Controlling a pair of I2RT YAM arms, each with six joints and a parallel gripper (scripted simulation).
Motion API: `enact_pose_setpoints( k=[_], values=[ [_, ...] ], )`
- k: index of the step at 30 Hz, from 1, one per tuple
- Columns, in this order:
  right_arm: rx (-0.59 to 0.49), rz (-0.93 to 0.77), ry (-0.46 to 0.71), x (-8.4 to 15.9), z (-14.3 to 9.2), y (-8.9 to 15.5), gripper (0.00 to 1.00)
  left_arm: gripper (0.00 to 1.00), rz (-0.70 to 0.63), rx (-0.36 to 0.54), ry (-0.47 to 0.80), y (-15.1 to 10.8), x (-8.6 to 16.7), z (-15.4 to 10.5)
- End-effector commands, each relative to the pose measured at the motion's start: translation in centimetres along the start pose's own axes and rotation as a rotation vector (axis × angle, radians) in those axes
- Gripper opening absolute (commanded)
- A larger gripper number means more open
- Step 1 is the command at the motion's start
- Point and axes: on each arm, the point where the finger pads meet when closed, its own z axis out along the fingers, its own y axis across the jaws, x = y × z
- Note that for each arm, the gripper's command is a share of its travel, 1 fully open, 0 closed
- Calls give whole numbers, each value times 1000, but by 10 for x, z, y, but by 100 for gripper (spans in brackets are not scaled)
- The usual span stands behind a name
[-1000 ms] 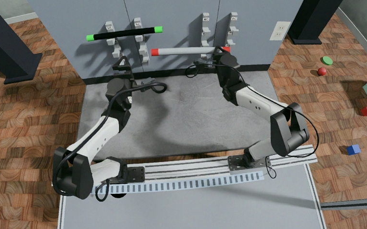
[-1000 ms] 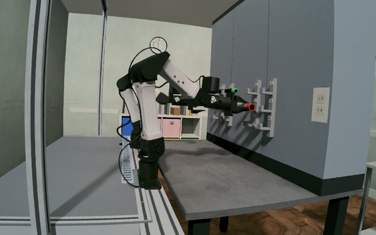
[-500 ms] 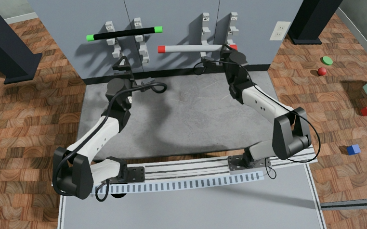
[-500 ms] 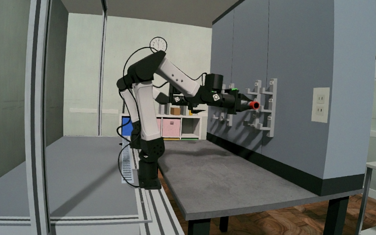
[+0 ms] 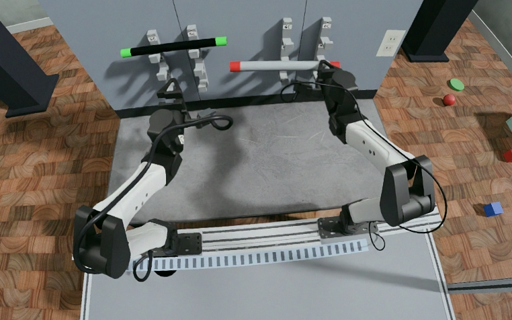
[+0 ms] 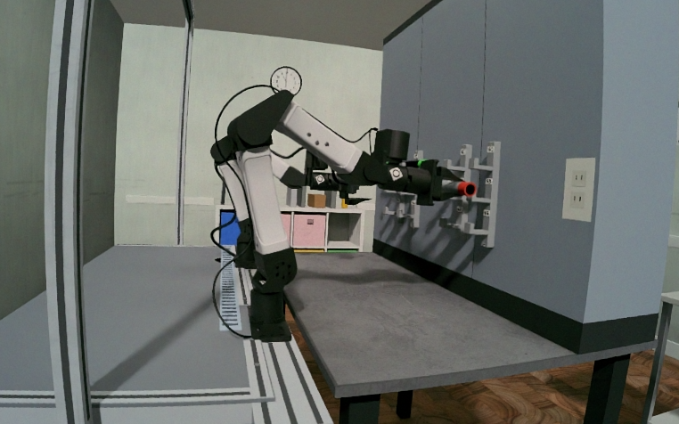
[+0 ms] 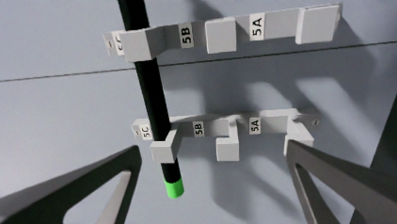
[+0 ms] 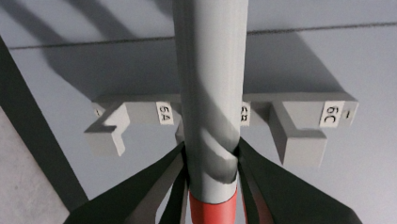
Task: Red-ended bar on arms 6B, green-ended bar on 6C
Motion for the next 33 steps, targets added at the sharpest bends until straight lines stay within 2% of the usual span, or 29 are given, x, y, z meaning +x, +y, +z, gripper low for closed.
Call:
enact_pose_setpoints(
  k=[1,33],
  values=[
    [87,41,-13,10,-7,-27,0,100,-12,-7,-7,3,1,-4],
    [87,41,-13,73,-7,-47,0,100,-12,-7,-7,3,1,-4]
  ],
)
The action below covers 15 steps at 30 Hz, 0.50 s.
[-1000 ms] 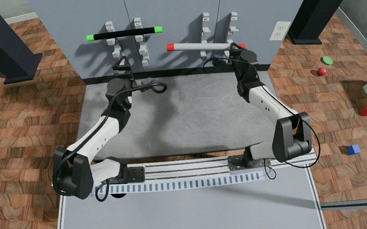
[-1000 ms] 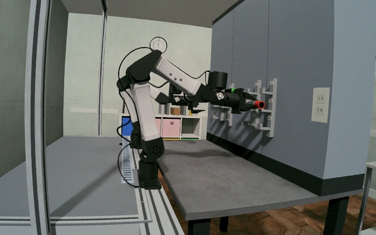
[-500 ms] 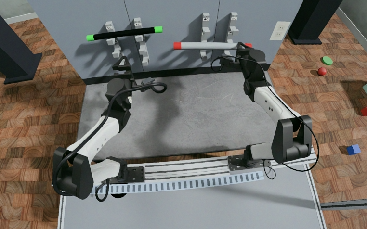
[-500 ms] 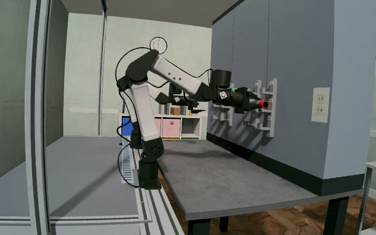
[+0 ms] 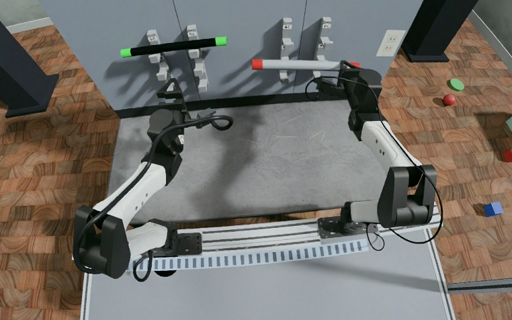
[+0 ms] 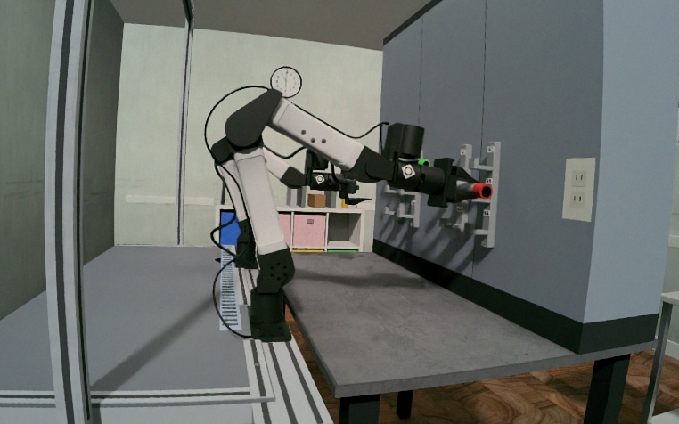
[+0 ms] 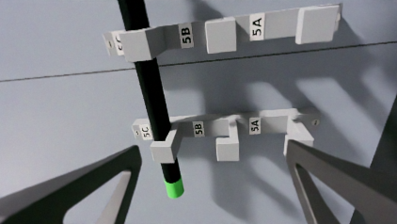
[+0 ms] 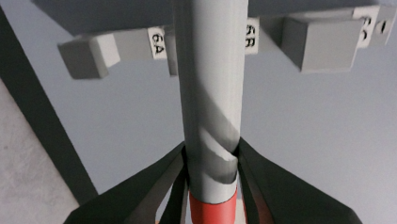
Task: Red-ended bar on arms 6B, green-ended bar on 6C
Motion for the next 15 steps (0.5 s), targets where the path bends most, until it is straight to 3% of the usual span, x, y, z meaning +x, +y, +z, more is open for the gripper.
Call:
enact_pose_setpoints(
  k=[1,15],
  values=[
    [126,19,-13,8,-7,-53,0,100,-12,-7,-7,3,1,-4],
    [126,19,-13,16,-8,-63,0,100,-12,-7,-7,3,1,-4]
  ],
)
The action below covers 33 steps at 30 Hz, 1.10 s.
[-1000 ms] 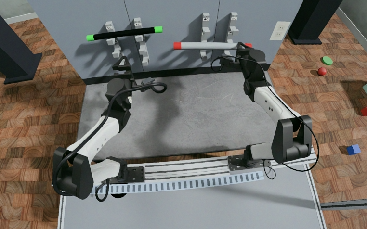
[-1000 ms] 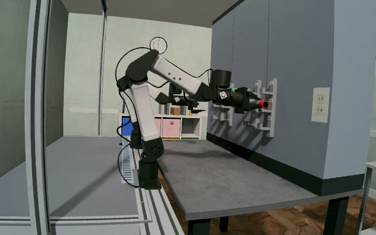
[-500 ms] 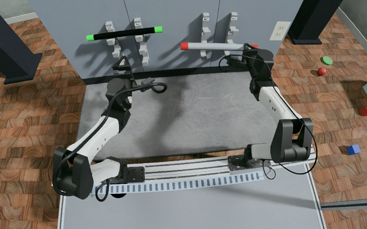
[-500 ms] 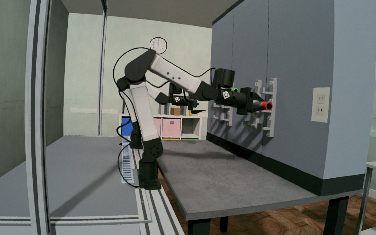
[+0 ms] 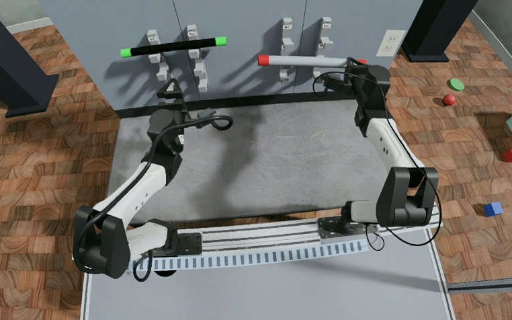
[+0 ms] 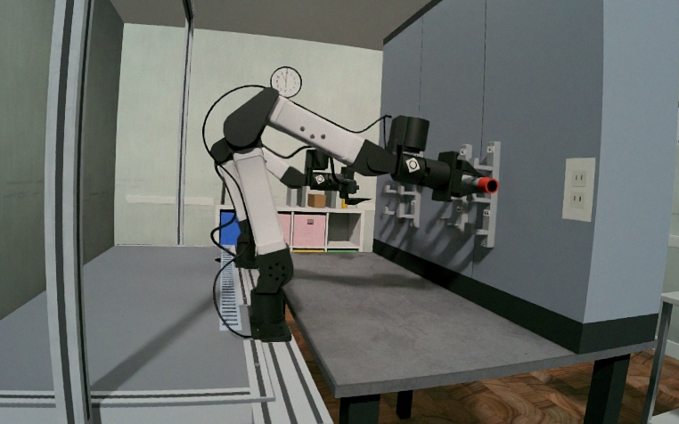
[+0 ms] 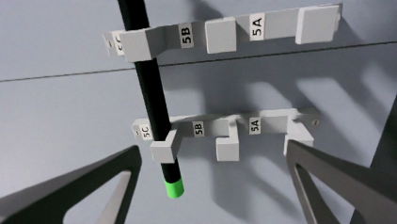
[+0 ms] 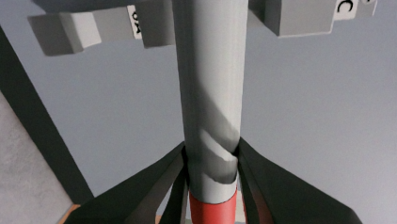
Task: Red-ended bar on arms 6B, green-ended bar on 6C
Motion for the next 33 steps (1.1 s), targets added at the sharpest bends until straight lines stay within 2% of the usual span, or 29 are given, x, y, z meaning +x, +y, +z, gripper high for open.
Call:
enact_pose_setpoints(
  k=[1,26,33],
  values=[
    [124,12,-10,-2,-7,-51,0,100,-12,-7,-7,3,1,-4],
    [124,12,-10,-2,-10,-58,0,100,-12,-7,-7,3,1,-4],
    [124,12,-10,-2,-3,-60,0,100,-12,-7,-7,3,1,-4]
  ],
)
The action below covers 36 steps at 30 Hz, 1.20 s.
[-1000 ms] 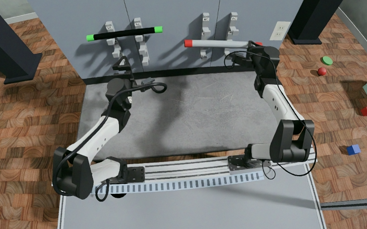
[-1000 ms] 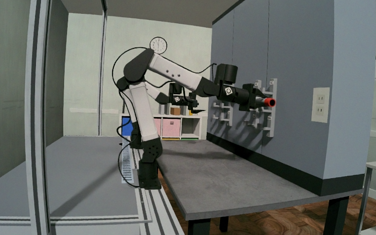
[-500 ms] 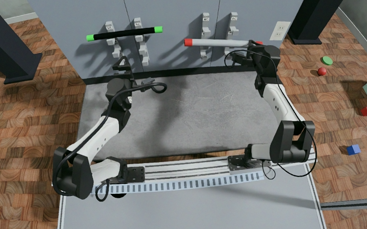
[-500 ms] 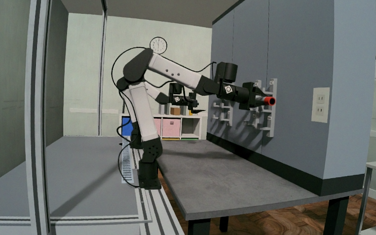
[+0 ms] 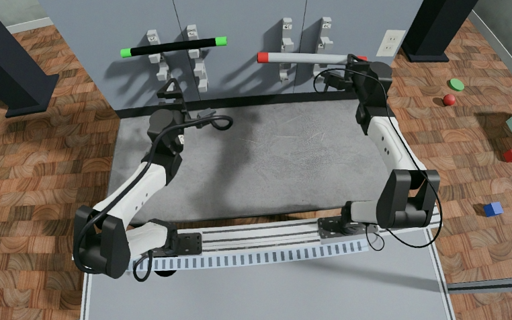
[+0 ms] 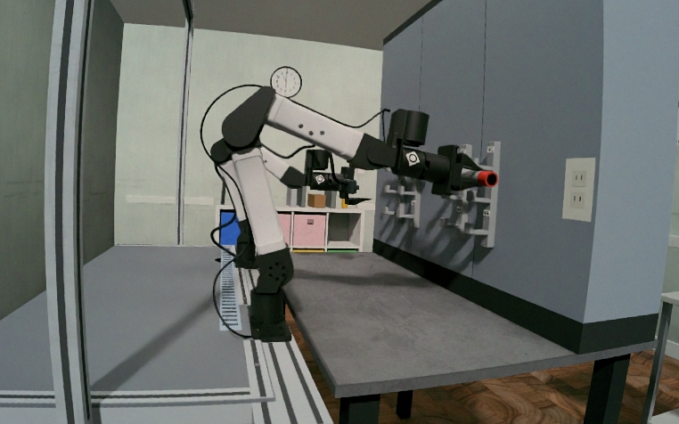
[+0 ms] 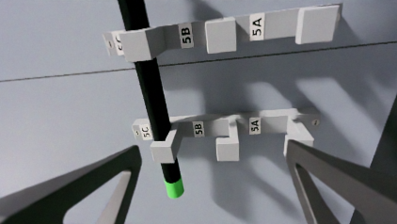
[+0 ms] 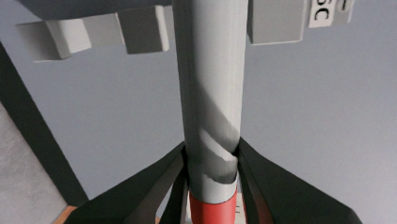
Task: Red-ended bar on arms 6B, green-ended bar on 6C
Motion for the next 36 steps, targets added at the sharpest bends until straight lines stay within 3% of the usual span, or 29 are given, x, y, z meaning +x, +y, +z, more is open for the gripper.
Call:
enact_pose_setpoints(
  k=[1,36],
  values=[
    [120,12,-2,1,0,-47,0,100,-12,-7,-7,3,1,-4],
    [120,12,-2,1,29,-44,0,100,-12,-7,-7,3,1,-4]
  ],
)
